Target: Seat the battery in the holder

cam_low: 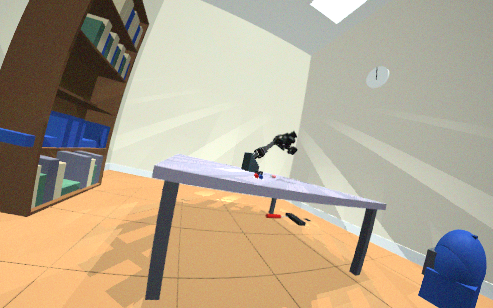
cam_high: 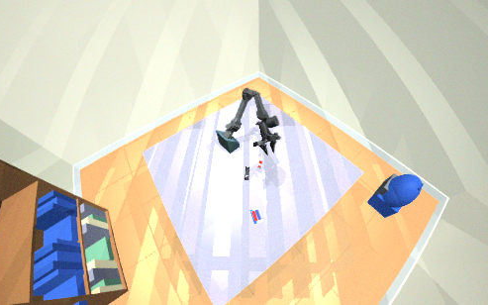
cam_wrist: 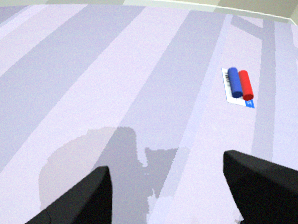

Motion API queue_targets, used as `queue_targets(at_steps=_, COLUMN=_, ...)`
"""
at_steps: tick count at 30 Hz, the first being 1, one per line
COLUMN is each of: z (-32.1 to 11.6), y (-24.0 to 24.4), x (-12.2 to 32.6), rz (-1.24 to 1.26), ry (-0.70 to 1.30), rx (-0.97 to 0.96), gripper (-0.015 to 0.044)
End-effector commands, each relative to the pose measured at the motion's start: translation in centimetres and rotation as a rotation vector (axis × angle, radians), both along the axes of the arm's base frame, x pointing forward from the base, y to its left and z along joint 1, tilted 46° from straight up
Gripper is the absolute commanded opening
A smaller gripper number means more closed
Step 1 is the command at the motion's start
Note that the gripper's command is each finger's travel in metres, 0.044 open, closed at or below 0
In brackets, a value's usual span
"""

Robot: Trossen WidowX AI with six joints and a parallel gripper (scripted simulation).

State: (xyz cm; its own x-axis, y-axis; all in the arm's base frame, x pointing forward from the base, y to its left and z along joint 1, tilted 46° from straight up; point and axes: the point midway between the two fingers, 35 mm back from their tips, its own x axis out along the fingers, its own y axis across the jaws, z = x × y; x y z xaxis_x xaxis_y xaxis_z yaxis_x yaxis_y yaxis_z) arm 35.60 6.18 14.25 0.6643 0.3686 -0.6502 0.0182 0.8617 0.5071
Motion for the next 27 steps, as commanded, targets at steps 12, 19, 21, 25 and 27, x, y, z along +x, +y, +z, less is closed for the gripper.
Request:
queue_targets(at_steps=12, z=-12.0, y=7.0, x=-6.6, rz=-0.181, ry=1.177, rx=0.505, gripper=0.0225)
queue_targets(at_steps=19, z=-12.1, y=7.0, x=-6.6, rz=-0.181, ry=1.177, rx=0.505, gripper=0.0225)
queue_targets(at_steps=21, z=-12.3, y=7.2, x=-6.7, rz=-0.181, ry=1.177, rx=0.505, gripper=0.0225)
queue_targets(at_steps=25, z=-12.8, y=7.7, x=-6.7, rz=-0.181, ry=1.177, rx=0.505, gripper=0.0225)
queue_targets(at_steps=27, z=-13.0, y=7.9, x=-6.8, rz=-0.181, ry=1.177, rx=0.505, gripper=0.0225)
